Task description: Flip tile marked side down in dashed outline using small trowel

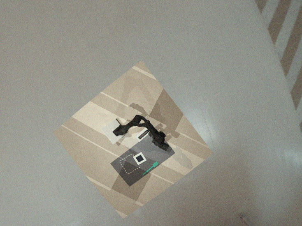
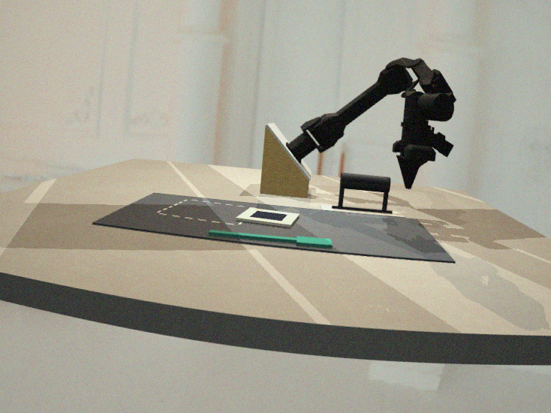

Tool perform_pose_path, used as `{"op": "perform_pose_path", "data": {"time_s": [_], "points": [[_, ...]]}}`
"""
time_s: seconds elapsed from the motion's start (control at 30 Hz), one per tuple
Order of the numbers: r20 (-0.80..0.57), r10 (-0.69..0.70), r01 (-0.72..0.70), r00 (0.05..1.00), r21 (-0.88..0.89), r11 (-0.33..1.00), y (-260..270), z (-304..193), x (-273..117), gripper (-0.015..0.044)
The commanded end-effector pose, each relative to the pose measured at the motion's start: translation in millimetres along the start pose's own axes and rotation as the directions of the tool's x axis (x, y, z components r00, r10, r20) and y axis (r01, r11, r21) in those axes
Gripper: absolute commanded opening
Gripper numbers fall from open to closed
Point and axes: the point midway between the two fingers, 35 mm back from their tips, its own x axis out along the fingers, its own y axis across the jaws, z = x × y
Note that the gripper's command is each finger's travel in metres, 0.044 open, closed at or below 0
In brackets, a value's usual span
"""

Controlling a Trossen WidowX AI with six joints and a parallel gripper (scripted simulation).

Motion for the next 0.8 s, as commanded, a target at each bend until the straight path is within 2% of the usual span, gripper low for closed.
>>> {"op": "perform_pose_path", "data": {"time_s": [0.0, 0.3, 0.43, 0.77], "points": [[0.000, 0.000, 0.000, 1.000, 0.000, 1.000, 0.0, 0.0, 0.0, 0.0000], [0.000, 0.000, 0.000, 1.000, 0.000, 1.000, 0.0, 0.0, 0.0, 0.0000], [0.000, 0.000, 0.000, 1.000, 0.000, 1.000, 0.0, 0.0, 0.0, 0.0100], [0.000, 0.000, 0.000, 1.000, 0.000, 1.000, 0.0, 0.0, 0.0, 0.0100]]}}
